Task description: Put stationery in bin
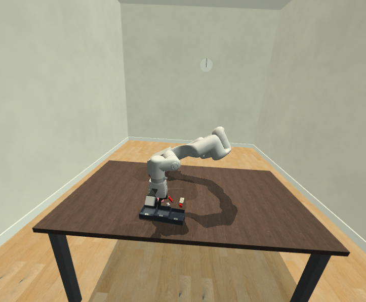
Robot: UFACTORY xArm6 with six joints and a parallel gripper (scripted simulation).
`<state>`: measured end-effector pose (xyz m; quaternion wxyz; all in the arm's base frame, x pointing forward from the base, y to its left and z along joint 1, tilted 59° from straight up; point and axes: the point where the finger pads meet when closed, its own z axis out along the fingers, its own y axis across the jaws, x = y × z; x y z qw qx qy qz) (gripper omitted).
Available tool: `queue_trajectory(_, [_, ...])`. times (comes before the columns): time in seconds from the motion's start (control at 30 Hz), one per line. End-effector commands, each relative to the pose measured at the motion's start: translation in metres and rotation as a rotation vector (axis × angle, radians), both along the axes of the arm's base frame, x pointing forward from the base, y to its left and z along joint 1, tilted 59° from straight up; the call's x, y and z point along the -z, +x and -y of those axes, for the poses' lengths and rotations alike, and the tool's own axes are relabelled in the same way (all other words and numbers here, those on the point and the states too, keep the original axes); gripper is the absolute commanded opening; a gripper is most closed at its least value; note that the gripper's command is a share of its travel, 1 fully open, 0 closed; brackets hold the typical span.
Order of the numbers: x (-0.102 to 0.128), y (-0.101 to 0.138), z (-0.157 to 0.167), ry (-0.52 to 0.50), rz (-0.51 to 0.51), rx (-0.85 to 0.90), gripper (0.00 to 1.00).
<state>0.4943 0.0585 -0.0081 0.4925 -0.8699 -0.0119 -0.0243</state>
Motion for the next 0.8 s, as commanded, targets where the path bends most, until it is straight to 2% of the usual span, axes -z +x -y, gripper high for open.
queue_trajectory(0.0, [-0.017, -0.001, -0.008, -0.003, 0.001, 0.004, 0.07])
queue_trajectory(0.07, [-0.025, -0.001, -0.013, -0.003, 0.001, 0.004, 0.07])
queue_trajectory(0.3, [-0.025, -0.001, -0.013, -0.002, 0.001, 0.004, 0.07])
queue_trajectory(0.77, [-0.009, 0.000, -0.041, -0.002, 0.001, 0.004, 0.07])
